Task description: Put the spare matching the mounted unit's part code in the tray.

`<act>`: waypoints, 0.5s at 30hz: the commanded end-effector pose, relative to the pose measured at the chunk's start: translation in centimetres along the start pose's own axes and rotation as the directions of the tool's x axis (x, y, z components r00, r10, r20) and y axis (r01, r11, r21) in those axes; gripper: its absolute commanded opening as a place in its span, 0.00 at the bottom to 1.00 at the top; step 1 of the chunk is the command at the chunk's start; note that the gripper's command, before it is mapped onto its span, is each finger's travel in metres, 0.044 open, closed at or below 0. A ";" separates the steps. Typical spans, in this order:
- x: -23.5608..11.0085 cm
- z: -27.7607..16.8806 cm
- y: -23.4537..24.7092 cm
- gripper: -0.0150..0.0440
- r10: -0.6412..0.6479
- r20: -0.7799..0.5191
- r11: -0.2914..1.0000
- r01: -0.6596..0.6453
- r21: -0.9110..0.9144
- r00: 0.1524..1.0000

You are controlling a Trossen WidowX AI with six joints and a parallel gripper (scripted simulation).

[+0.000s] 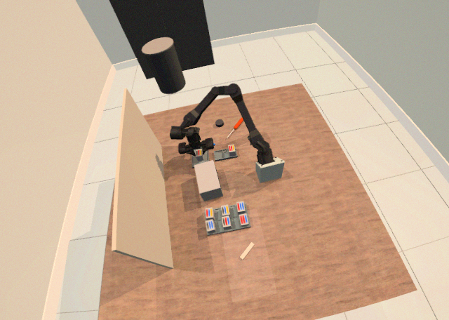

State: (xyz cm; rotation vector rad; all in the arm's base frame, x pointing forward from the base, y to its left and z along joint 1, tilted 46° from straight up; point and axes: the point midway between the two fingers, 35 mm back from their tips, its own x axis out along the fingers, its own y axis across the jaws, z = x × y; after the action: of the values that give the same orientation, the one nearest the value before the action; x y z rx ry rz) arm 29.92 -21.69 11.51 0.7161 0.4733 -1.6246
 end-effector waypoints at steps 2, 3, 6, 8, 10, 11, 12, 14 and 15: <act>0.0 0.0 0.0 0.83 -0.001 0.000 1.000 0.001 0.001 1.000; 0.0 0.0 0.0 0.88 -0.001 0.000 1.000 0.001 0.001 1.000; -0.3 0.0 0.0 1.00 -0.001 -0.001 1.000 0.001 0.000 1.000; -2.6 -0.2 0.3 1.00 -0.001 -0.009 1.000 0.001 -0.001 1.000; -6.2 -0.4 0.4 1.00 -0.003 -0.014 1.000 0.003 -0.004 1.000; -8.1 -0.3 0.3 1.00 -0.004 -0.015 1.000 0.004 -0.006 1.000; -9.6 -0.3 0.1 1.00 -0.005 -0.013 1.000 0.005 -0.008 1.000; -10.8 -0.2 -0.1 1.00 -0.005 -0.012 1.000 0.005 -0.009 1.000; -10.8 -0.2 -0.1 1.00 -0.005 -0.012 1.000 0.005 -0.009 1.000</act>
State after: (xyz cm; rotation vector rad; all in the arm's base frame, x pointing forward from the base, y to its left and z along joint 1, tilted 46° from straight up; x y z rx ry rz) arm 30.78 -15.44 16.30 0.7163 0.5116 -1.6208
